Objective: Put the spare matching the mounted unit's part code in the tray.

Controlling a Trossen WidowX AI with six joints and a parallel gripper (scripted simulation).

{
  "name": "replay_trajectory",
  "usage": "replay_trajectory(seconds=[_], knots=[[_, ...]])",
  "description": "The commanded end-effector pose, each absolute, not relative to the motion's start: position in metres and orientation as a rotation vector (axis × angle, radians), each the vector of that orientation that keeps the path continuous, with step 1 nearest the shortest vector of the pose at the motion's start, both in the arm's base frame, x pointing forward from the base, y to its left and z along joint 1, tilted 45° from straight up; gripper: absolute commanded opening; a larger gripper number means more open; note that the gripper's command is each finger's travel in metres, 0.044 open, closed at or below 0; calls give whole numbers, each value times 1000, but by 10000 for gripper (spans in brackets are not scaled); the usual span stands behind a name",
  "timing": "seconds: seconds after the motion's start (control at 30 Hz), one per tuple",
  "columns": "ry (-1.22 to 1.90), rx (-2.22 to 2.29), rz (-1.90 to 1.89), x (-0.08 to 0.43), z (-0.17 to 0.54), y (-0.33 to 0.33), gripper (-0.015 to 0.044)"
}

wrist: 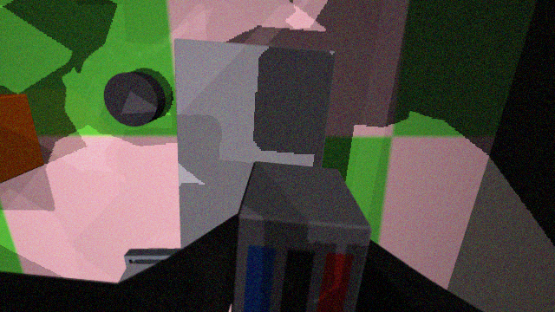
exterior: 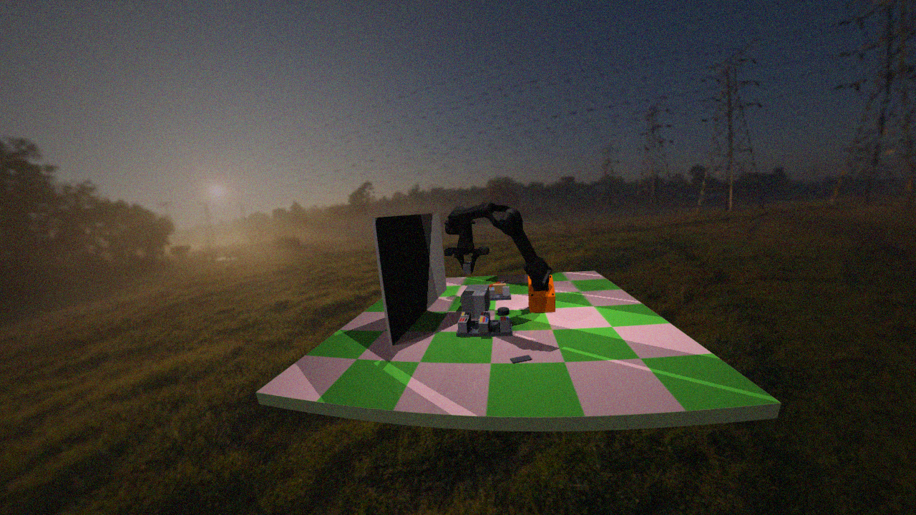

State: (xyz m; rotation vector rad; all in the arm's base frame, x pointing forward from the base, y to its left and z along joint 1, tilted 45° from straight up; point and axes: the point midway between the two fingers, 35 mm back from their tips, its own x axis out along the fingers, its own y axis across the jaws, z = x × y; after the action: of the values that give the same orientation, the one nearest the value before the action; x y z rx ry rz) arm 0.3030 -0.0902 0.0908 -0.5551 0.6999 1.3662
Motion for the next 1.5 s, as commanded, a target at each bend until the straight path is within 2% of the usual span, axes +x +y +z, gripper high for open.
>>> replay_trajectory(seconds=[0.0,1.13,1.47], knots=[[698,-568,1365,310,79,-105,0],[678,-570,1384,325,-68,-205,0],[678,-570,1384,326,-74,-203,0]])
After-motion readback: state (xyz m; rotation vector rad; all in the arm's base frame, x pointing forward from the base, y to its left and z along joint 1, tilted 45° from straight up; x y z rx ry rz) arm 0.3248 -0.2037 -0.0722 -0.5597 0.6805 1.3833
